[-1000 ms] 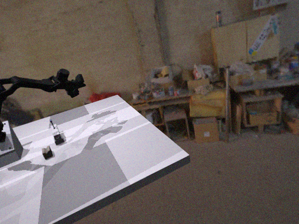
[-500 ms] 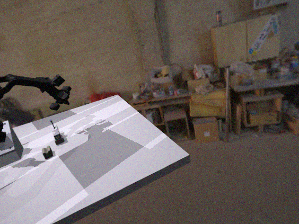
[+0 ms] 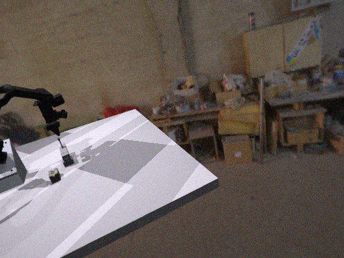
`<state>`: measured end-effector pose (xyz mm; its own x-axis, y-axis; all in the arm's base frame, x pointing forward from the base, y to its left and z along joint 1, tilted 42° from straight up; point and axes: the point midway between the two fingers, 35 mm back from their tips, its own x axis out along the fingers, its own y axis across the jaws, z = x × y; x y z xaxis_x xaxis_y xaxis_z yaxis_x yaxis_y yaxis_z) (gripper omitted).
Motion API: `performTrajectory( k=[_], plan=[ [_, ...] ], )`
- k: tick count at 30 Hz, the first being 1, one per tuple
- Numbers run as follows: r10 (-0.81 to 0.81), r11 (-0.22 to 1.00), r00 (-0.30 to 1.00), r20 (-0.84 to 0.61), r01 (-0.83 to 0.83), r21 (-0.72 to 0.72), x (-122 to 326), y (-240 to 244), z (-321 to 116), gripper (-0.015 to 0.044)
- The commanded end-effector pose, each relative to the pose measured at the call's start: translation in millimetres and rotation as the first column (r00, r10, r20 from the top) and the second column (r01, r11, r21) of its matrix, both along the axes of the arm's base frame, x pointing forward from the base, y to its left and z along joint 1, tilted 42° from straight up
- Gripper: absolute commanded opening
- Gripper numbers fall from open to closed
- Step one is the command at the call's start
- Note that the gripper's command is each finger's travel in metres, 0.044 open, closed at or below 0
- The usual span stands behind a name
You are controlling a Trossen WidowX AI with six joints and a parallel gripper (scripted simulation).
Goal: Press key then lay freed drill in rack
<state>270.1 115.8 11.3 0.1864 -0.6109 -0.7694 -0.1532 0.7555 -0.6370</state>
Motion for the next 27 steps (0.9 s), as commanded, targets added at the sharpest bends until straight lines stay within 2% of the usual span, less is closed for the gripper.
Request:
performTrajectory(
  k=[1, 27],
  plan=[
    [0.042, 0.998, 0.998, -0.052, -0.044, -0.05, -7, -7, 3, 0.0],
    [0.042, 0.998, 0.998, -0.052, -0.044, -0.051, -7, -19, -8, 0.0]
  ],
)
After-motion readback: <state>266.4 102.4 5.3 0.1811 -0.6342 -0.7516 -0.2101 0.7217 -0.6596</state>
